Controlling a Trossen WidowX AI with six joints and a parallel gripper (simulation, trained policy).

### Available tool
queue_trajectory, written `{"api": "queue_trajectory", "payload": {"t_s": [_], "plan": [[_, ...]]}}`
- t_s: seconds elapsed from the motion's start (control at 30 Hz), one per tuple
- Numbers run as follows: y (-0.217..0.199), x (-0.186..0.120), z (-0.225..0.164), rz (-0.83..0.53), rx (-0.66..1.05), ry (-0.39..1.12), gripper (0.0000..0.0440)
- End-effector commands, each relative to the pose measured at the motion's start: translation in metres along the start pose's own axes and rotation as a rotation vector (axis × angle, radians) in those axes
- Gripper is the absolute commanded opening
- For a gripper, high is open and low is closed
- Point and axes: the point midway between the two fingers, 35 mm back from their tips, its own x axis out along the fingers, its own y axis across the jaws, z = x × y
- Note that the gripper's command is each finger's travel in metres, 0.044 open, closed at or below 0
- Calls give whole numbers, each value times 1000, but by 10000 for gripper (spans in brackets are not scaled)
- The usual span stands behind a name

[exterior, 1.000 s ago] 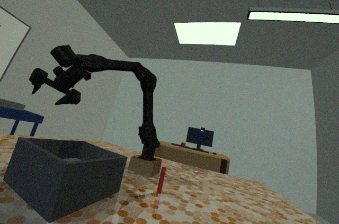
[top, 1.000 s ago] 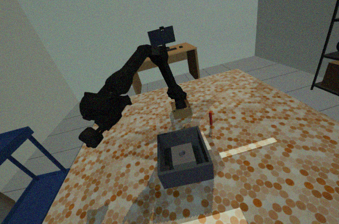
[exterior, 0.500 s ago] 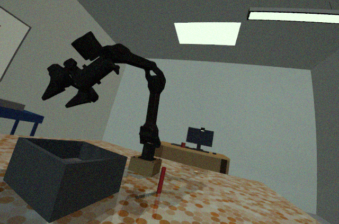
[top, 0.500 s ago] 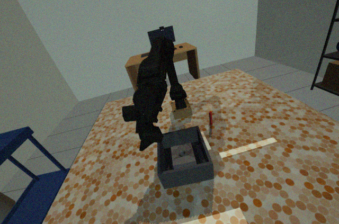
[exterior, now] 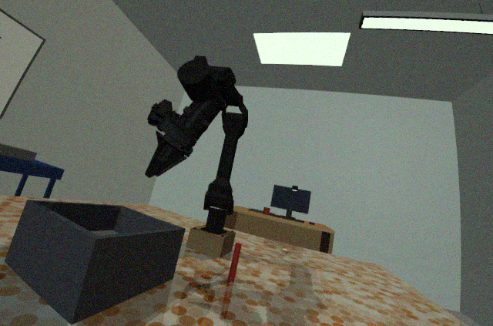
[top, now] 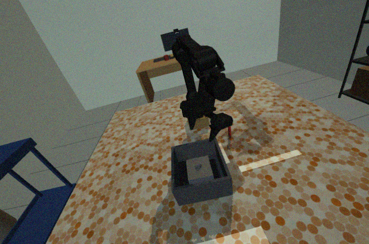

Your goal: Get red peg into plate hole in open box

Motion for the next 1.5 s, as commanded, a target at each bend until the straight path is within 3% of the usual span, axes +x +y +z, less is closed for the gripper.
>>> {"api": "queue_trajectory", "payload": {"t_s": [0.0,0.33,0.67,1.47], "plan": [[-3,-7,-27,-5,-35,53,440],[-20,-22,-110,-65,-133,207,440],[-36,-18,-170,-127,-201,284,440],[-31,66,-236,-60,-285,272,440]]}}
